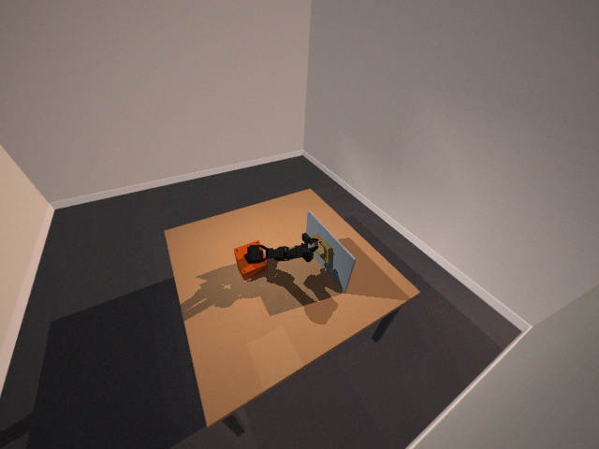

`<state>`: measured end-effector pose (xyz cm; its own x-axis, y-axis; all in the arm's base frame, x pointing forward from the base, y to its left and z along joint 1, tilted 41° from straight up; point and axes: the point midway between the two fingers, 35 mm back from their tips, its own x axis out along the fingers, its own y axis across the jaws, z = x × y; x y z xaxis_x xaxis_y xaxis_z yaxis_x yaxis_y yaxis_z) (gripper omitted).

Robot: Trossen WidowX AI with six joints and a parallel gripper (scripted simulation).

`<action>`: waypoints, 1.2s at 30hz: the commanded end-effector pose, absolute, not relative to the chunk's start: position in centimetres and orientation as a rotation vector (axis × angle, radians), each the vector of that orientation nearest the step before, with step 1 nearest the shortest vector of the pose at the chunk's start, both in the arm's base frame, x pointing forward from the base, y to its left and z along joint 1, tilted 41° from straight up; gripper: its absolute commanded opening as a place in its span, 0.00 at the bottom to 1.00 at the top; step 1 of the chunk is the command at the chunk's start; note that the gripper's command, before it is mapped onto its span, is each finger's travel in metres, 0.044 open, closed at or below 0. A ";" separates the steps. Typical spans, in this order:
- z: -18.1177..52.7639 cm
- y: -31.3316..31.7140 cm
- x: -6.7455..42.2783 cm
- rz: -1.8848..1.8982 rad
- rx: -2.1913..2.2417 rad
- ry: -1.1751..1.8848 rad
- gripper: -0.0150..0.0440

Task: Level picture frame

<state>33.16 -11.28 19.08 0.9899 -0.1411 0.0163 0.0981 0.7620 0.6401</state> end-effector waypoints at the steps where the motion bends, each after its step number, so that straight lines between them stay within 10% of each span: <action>1: 19.0 -11.4 33.8 -0.135 0.692 -0.065 0.69; 36: 19.0 -11.7 35.8 -0.134 0.692 -0.066 0.69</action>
